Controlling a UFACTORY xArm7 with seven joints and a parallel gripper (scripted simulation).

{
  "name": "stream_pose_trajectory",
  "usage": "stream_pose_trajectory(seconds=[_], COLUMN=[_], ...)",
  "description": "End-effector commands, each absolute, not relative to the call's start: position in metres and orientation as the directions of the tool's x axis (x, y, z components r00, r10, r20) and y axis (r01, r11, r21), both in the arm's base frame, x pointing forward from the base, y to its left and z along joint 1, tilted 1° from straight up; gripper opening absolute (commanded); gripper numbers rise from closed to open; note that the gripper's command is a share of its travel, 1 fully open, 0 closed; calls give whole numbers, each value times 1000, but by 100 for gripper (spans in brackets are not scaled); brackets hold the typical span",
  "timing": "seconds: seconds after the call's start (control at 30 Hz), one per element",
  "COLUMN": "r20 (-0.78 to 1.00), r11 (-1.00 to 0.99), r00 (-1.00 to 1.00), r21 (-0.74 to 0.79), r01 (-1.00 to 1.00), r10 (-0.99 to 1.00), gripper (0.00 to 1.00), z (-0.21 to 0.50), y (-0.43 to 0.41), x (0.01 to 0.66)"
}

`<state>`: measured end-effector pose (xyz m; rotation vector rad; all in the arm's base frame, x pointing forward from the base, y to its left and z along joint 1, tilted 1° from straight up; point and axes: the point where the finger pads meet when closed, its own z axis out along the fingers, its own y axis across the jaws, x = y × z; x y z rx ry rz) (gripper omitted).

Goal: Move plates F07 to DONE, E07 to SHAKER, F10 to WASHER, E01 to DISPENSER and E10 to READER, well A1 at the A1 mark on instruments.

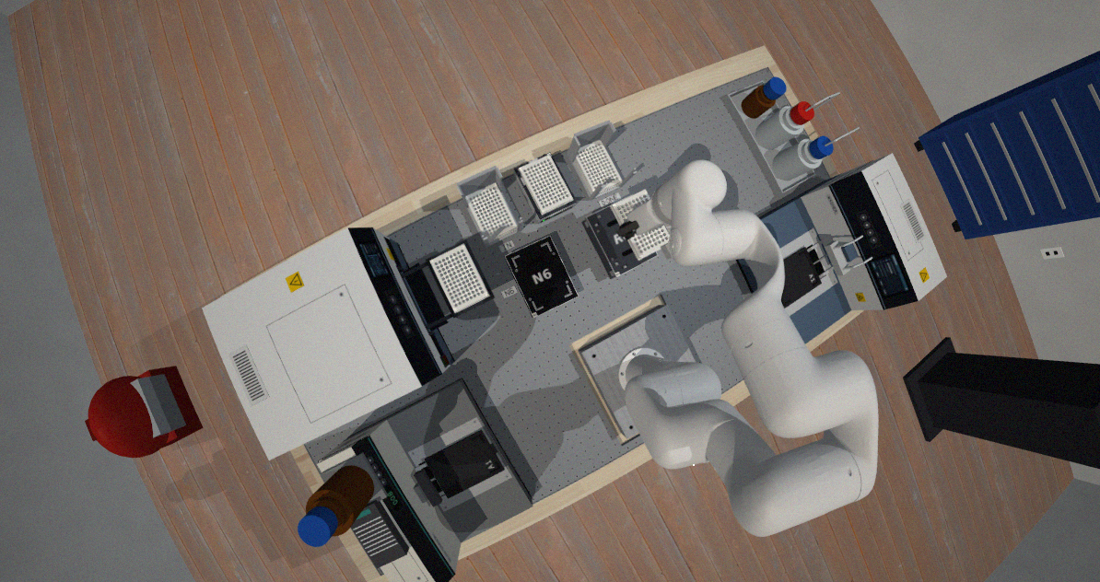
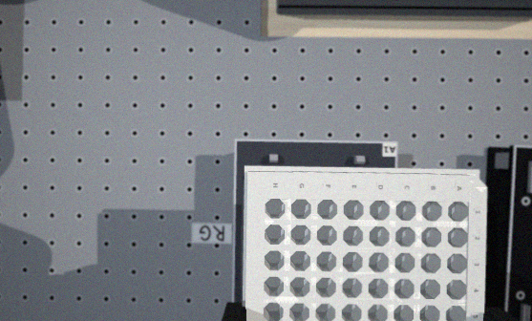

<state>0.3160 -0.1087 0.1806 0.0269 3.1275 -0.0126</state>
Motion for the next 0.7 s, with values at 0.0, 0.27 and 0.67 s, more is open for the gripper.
stream_pose_trajectory(seconds=[0.0,0.27,0.67], r20=[-20,-19,-18], r11=[1000,996,990], r00=[-1000,-996,-990], r21=[-10,-11,-12], r01=[6,-88,-138], r10=[5,-88,-139], gripper=[0,0,0], z=[183,182,182], y=[-106,-81,-50], x=[316,307,295])
